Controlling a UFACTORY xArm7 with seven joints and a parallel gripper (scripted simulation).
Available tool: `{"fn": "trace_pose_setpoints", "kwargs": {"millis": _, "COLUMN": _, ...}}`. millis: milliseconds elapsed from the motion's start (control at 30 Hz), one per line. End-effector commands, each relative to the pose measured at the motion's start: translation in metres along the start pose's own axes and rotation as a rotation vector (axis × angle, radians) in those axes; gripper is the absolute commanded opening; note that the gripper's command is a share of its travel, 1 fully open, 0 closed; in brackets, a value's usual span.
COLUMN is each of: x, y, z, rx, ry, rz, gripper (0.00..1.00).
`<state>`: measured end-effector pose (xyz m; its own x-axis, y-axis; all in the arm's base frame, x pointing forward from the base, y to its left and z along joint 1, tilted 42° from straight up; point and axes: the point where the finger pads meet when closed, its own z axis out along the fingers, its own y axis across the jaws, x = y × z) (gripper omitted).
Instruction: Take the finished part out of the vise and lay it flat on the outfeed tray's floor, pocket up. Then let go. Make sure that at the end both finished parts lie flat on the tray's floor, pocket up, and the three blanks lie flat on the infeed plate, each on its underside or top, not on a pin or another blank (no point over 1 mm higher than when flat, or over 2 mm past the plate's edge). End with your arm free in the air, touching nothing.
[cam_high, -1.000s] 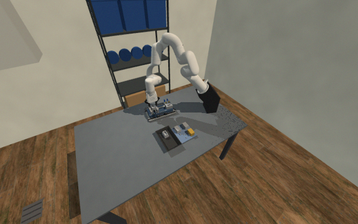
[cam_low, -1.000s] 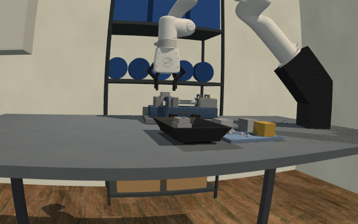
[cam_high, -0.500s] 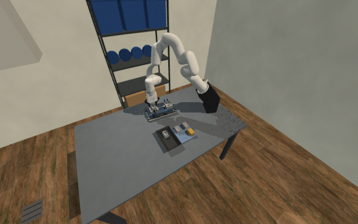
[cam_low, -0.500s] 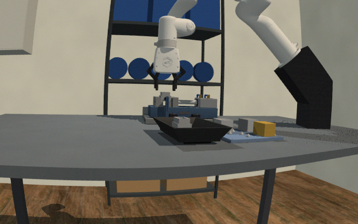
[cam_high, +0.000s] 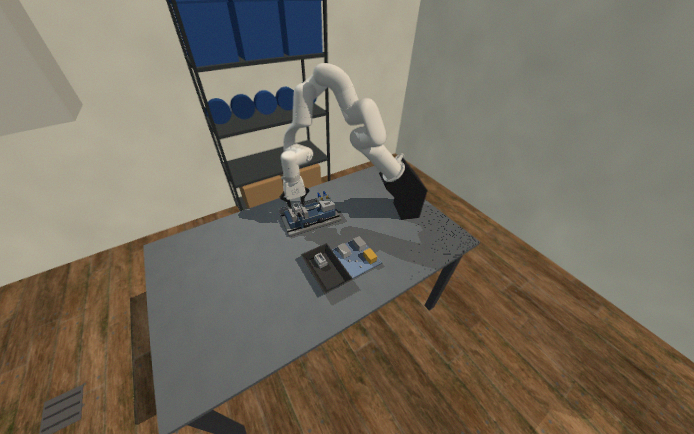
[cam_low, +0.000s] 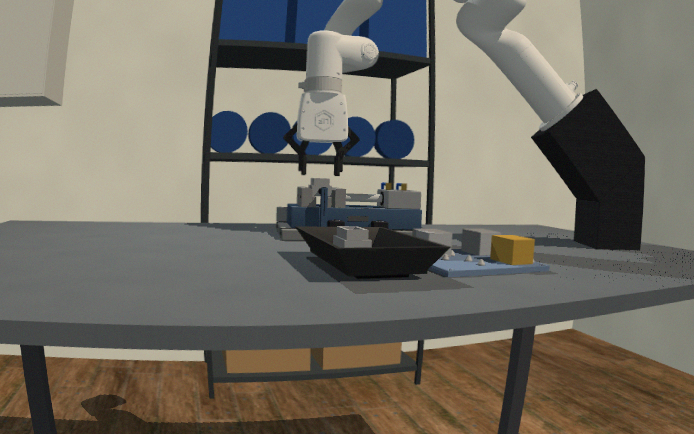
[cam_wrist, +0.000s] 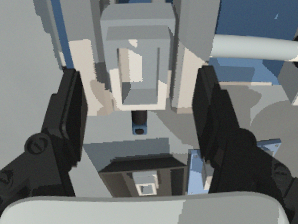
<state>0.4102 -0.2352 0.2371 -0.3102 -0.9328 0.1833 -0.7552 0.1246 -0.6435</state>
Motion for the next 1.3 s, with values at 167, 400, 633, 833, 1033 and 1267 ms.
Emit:
{"fn": "trace_pose_setpoints", "kwargs": {"millis": 167, "x": 0.0002, "y": -0.001, "z": -0.0005, "rx": 0.002, "ry": 0.0, "rz": 0.0, "gripper": 0.69}}
{"fn": "trace_pose_setpoints", "kwargs": {"millis": 400, "x": 0.0002, "y": -0.001, "z": -0.0004, "rx": 0.002, "ry": 0.0, "rz": 0.0, "gripper": 0.69}}
{"fn": "trace_pose_setpoints", "kwargs": {"millis": 633, "x": 0.0002, "y": -0.001, "z": 0.0006, "rx": 0.002, "ry": 0.0, "rz": 0.0, "gripper": 0.69}}
{"fn": "trace_pose_setpoints", "kwargs": {"millis": 833, "x": 0.0002, "y": -0.001, "z": 0.0023, "rx": 0.002, "ry": 0.0, "rz": 0.0, "gripper": 0.69}}
{"fn": "trace_pose_setpoints", "kwargs": {"millis": 1033, "x": 0.0002, "y": -0.001, "z": 0.0039, "rx": 0.002, "ry": 0.0, "rz": 0.0, "gripper": 0.69}}
{"fn": "trace_pose_setpoints", "kwargs": {"millis": 1267, "x": 0.0002, "y": -0.001, "z": 0.0071, "rx": 0.002, "ry": 0.0, "rz": 0.0, "gripper": 0.69}}
